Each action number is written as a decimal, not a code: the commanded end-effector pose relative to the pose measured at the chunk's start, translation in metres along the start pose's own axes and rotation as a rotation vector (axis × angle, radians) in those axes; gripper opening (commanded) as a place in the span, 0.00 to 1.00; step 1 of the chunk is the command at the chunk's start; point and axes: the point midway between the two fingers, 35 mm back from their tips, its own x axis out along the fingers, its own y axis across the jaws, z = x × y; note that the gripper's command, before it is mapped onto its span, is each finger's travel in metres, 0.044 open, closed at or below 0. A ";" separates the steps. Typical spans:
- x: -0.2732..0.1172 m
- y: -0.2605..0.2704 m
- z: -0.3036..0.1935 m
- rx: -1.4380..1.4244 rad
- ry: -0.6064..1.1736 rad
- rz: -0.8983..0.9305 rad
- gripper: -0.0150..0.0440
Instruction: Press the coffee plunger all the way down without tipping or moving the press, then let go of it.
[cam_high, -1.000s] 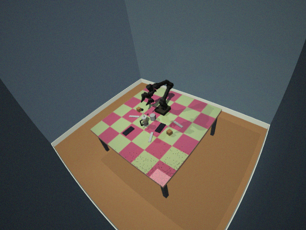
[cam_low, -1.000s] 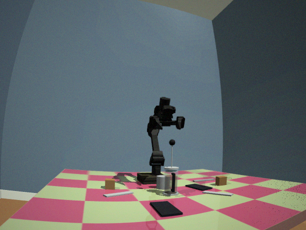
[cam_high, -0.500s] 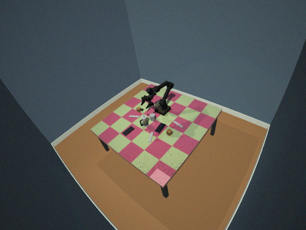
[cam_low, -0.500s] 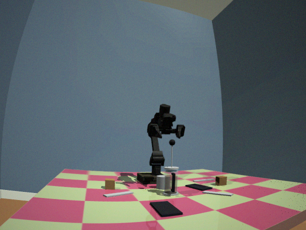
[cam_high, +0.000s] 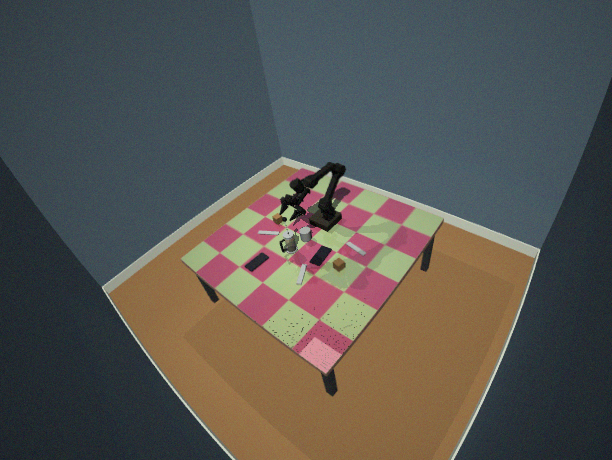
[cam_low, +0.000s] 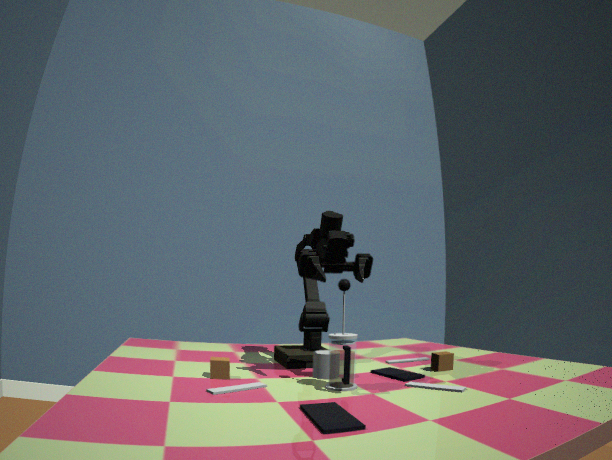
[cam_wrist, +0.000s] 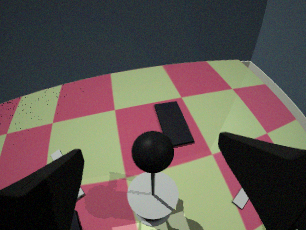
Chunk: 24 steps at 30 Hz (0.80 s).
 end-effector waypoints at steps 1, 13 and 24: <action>0.008 0.000 -0.002 -0.003 0.004 -0.003 1.00; 0.013 0.000 -0.002 -0.003 0.003 -0.003 0.69; 0.013 0.000 -0.002 -0.003 0.003 -0.003 0.45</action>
